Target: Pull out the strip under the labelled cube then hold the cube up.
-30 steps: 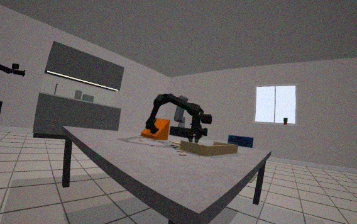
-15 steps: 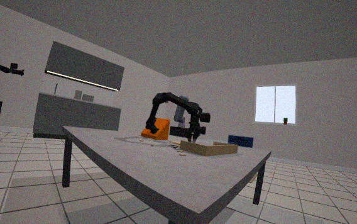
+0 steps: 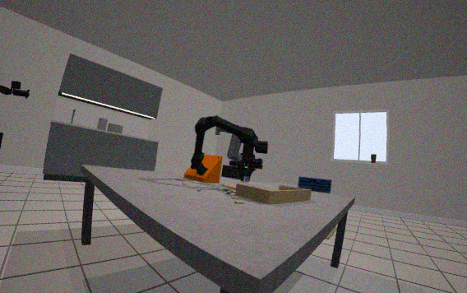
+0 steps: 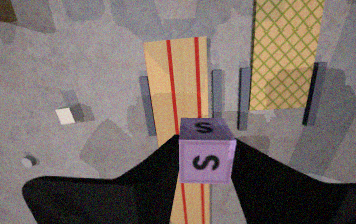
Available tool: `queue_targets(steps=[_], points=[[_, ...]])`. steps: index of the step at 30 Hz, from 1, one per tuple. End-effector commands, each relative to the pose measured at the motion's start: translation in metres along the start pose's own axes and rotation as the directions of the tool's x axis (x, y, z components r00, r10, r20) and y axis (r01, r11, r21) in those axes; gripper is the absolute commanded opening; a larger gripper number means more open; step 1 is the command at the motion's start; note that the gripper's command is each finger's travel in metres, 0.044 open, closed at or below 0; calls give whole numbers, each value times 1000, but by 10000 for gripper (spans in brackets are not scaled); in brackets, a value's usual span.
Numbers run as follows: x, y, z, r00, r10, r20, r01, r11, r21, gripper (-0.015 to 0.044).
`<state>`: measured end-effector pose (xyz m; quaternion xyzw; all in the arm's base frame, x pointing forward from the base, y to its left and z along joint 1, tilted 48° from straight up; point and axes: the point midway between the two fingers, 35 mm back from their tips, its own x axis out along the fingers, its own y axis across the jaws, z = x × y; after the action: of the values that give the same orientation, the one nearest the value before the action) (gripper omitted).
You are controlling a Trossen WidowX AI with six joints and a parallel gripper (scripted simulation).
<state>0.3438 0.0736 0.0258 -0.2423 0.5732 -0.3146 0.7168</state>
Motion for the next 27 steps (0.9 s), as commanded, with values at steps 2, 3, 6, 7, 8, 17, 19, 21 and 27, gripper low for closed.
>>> queue_targets(steps=[2, 3, 6, 7, 8, 17, 19, 21, 27], points=[[-2, -3, -17, 1000, 1, -4, -1, 1000, -3, 0], [-2, -4, -21, 1000, 1, -4, -1, 1000, -3, 0], [-2, -7, -31, 1000, 1, -4, -1, 1000, -4, 0], [-2, -8, -35, 1000, 1, -4, -1, 1000, -4, 0], [-2, -9, -38, 1000, 1, -4, -1, 1000, -4, 0], [-14, -11, -47, 1000, 2, -5, -2, 1000, -4, 0], [-25, -11, -47, 1000, 2, -5, -2, 1000, -5, 0], [-34, -11, -47, 1000, 2, -5, -2, 1000, -5, 0], [-37, -11, -47, 1000, 2, -5, -2, 1000, -5, 0]])
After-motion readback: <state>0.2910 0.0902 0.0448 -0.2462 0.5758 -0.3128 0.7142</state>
